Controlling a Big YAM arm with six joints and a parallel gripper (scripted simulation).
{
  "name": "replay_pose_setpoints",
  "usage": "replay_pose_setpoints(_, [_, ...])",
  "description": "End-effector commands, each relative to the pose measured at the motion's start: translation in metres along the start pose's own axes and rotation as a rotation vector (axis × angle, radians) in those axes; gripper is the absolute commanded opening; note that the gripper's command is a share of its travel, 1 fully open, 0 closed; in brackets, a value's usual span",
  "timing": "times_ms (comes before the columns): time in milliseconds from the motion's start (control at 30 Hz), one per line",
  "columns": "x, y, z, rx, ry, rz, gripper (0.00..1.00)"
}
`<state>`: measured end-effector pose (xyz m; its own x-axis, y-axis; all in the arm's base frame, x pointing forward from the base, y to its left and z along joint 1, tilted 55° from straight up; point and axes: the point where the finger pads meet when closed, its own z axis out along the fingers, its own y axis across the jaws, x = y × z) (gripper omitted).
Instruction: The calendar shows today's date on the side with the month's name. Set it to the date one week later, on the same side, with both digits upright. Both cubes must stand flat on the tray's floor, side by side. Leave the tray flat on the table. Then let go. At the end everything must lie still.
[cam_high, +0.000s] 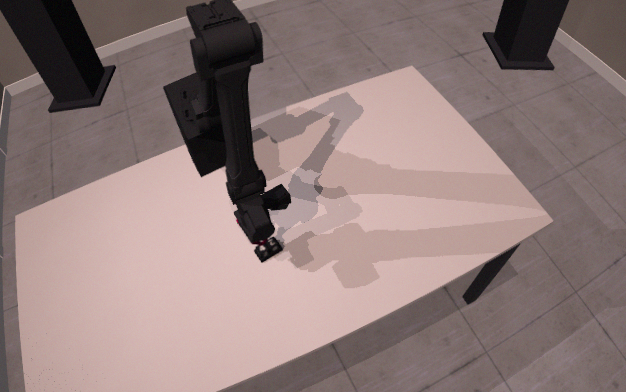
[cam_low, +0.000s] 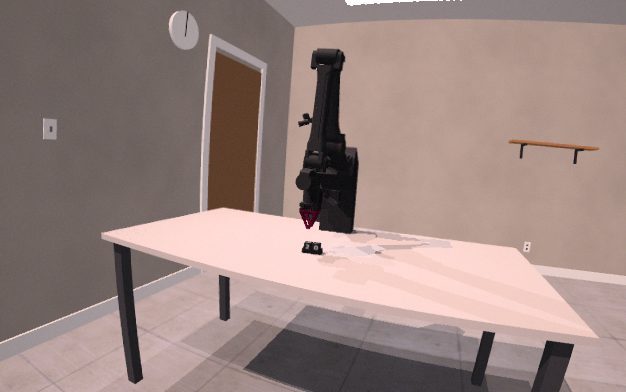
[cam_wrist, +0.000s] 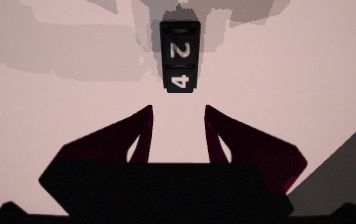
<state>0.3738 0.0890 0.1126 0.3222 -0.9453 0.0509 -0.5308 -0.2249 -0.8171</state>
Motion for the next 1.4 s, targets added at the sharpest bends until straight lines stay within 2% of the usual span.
replay_pose_setpoints(0, [-0.006, -0.005, 0.005, 0.013, -0.013, -0.019, 0.44])
replay_pose_setpoints(767, [-0.005, -0.004, 0.034, 0.012, -0.012, -0.007, 0.44])
replay_pose_setpoints(800, [-0.006, 0.001, 0.035, 0.003, -0.013, -0.006, 0.44])
replay_pose_setpoints(1000, [-0.005, -0.004, 0.043, 0.012, -0.012, -0.004, 0.44])
replay_pose_setpoints(1100, [-0.006, 0.001, 0.045, 0.005, -0.013, -0.002, 0.44])
replay_pose_setpoints(1367, [-0.006, -0.004, 0.044, 0.019, -0.011, -0.003, 0.44])
